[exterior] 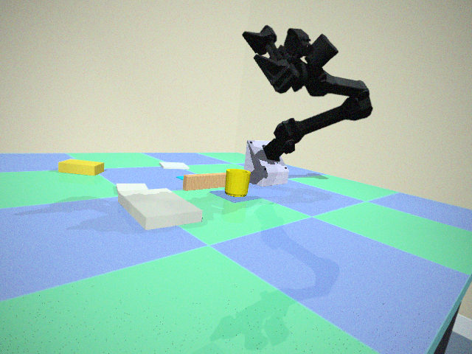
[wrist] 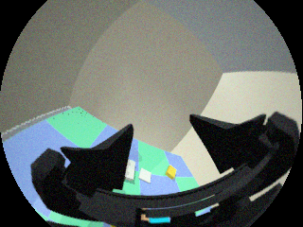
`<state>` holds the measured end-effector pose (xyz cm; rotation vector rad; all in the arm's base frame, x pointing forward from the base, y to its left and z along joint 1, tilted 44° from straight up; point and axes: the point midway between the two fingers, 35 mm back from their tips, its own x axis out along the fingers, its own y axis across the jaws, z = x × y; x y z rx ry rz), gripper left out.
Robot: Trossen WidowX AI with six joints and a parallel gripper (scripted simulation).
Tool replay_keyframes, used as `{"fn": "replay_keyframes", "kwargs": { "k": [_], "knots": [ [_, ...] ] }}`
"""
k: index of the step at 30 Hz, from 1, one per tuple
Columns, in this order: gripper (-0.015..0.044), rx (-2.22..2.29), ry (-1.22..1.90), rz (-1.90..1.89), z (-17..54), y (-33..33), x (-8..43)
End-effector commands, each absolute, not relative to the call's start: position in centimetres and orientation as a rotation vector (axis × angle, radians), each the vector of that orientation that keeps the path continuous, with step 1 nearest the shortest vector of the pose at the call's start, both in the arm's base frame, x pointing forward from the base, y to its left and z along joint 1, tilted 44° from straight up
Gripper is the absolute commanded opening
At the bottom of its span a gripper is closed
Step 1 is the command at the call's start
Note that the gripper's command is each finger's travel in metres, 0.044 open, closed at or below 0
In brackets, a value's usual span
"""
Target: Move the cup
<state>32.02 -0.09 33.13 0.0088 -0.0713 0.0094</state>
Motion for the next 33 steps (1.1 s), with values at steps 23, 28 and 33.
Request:
{"fn": "replay_keyframes", "kwargs": {
  "k": [23, 28, 33],
  "knots": [
    [0.0166, 1.229, 1.839, -0.135, 8.4, 8.3, 22.2],
    [0.0166, 1.229, 1.839, -0.135, 8.4, 8.3, 22.2],
    [0.0166, 1.229, 1.838, -0.136, 8.1, 8.5, 22.2]
  ]
}}
